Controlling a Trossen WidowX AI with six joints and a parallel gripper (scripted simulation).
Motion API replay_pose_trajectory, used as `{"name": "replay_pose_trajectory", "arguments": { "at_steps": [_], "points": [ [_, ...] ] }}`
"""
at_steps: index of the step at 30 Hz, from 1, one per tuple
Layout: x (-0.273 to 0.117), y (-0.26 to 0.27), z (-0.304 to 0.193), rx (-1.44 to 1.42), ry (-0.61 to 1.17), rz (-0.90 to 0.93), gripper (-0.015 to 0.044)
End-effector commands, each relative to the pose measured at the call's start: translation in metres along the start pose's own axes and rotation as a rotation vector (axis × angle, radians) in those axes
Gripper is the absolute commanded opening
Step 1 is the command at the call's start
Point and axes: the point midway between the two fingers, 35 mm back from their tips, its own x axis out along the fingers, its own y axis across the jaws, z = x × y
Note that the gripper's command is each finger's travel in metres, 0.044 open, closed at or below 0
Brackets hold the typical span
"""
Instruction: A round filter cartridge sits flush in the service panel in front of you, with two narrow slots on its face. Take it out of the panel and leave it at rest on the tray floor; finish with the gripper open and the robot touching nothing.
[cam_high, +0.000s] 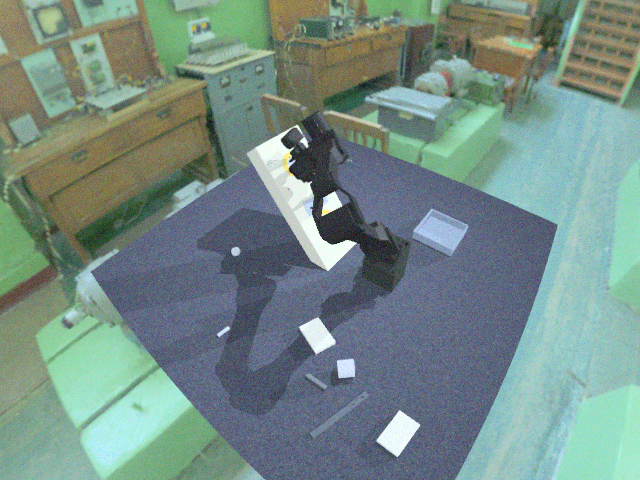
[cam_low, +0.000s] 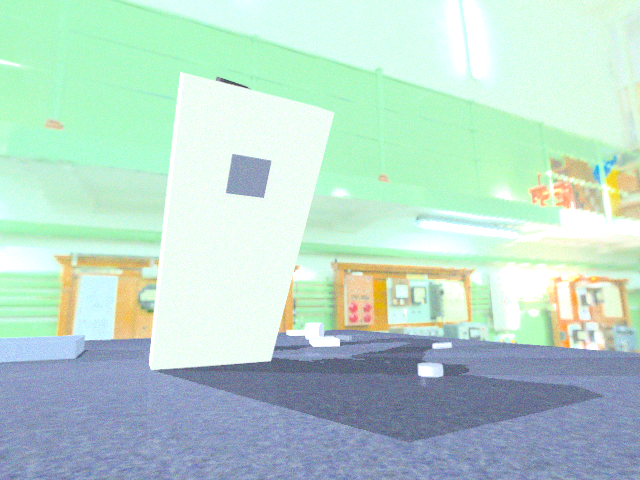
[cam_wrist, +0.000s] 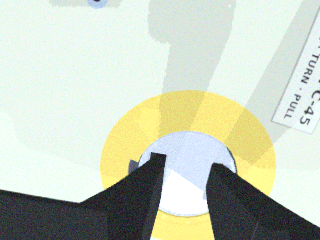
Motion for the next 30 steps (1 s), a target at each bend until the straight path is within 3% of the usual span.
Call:
{"name": "replay_pose_trajectory", "arguments": {
  "at_steps": [1, 17, 30],
  "points": [
    [0.005, 0.0, -0.001, -0.04, 0.007, 0.007, 0.0],
    [-0.069, 0.001, -0.002, 0.033, 0.009, 0.012, 0.0],
    [-0.07, 0.015, 0.002, 0.036, 0.009, 0.01, 0.0]
  ]
}}
